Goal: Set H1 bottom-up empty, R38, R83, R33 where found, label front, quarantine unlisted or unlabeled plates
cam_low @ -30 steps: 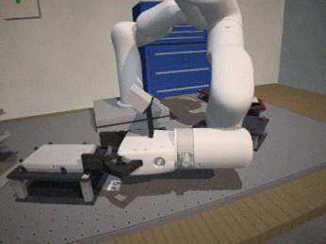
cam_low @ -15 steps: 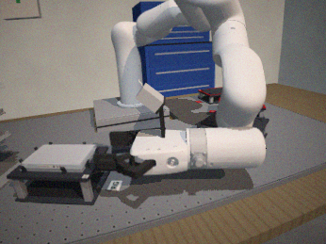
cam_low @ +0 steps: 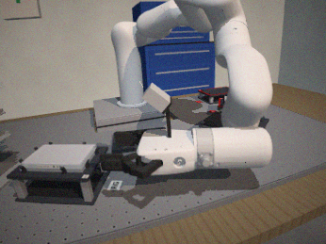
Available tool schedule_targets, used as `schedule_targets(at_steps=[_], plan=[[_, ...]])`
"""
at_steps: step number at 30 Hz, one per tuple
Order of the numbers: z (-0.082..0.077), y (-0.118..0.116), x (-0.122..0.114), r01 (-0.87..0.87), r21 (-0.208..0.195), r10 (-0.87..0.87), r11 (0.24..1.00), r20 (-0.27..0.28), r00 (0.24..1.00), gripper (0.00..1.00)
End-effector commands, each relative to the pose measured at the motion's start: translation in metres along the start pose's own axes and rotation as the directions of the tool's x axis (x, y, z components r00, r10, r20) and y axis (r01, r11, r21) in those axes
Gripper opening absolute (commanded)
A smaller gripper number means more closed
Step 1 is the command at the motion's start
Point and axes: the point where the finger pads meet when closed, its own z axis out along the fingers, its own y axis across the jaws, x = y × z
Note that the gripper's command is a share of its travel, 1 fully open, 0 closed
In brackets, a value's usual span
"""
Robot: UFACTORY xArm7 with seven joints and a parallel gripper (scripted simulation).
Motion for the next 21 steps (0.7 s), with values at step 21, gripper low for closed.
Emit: schedule_targets(at_steps=[21], plan=[[0.002, -0.001, 0.023, -0.004, 0.0, 0.004, 1.0, 0.002, 1.0, 1.0]])
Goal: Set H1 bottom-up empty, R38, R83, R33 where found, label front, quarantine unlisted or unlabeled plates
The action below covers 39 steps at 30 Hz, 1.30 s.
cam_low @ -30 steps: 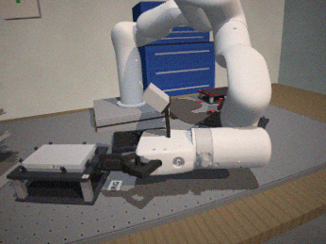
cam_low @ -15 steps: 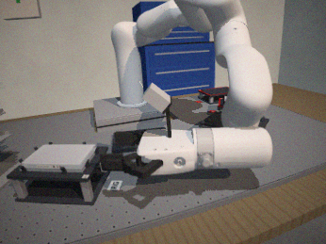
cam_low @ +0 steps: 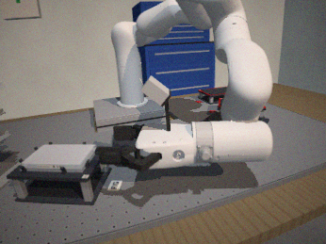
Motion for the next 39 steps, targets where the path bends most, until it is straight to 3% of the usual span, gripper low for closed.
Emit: schedule_targets(at_steps=[1, 26, 39], plan=[[0.001, -0.001, 0.013, -0.004, 0.0, 0.004, 1.0, 0.002, 1.0, 1.0], [0.007, -0.001, 0.074, -0.004, 0.0, 0.004, 1.0, 0.002, 1.0, 1.0], [0.008, -0.001, 0.086, -0.004, 0.0, 0.004, 1.0, 0.002, 1.0, 1.0]])
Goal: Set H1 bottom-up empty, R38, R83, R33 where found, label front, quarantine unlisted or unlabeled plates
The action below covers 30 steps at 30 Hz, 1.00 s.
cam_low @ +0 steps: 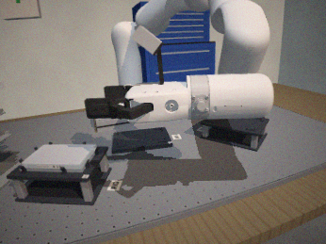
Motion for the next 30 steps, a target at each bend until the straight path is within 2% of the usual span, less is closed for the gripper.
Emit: schedule_targets(at_steps=[1, 6, 21, 23, 30], plan=[[-0.0001, -0.0006, 0.0018, -0.003, 0.0, 0.003, 1.0, 0.001, 1.0, 1.0], [-0.0001, -0.0006, 0.0017, -0.003, 0.0, 0.003, 1.0, 0.018, 1.0, 1.0], [-0.0001, -0.0007, 0.0016, -0.003, 0.0, 0.003, 1.0, 0.265, 0.964, 1.0], [-0.0001, -0.0007, 0.0016, -0.003, 0.0, 0.003, 1.0, 0.265, 0.964, 1.0], [-0.0002, -0.0008, 0.0016, -0.003, 0.0, 0.003, 1.0, 0.375, 0.927, 1.0]])
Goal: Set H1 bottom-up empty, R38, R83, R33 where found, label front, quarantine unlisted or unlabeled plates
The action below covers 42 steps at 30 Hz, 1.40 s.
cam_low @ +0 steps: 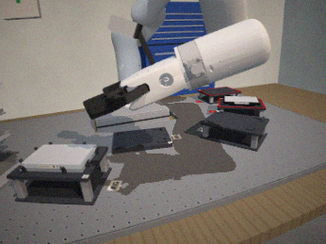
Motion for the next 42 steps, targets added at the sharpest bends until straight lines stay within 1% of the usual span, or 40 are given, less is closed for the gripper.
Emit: schedule_targets(at_steps=[1, 8, 10, 25, 27, 42], plan=[[-0.0002, -0.0011, 0.0019, -0.004, 0.002, 0.004, 1.0, 0.073, 0.997, 1.0], [-0.0003, -0.0011, 0.0019, -0.004, 0.002, 0.003, 1.0, 0.189, 0.982, 1.0], [-0.0003, -0.0011, 0.0019, -0.004, 0.002, 0.003, 1.0, 0.189, 0.982, 1.0], [-0.0003, -0.0012, 0.0018, -0.004, 0.002, 0.003, 1.0, 0.426, 0.905, 1.0], [-0.0003, -0.0012, 0.0018, -0.004, 0.002, 0.003, 1.0, 0.426, 0.905, 1.0], [-0.0003, -0.0012, 0.0018, -0.004, 0.002, 0.002, 1.0, 0.637, 0.771, 1.0]])
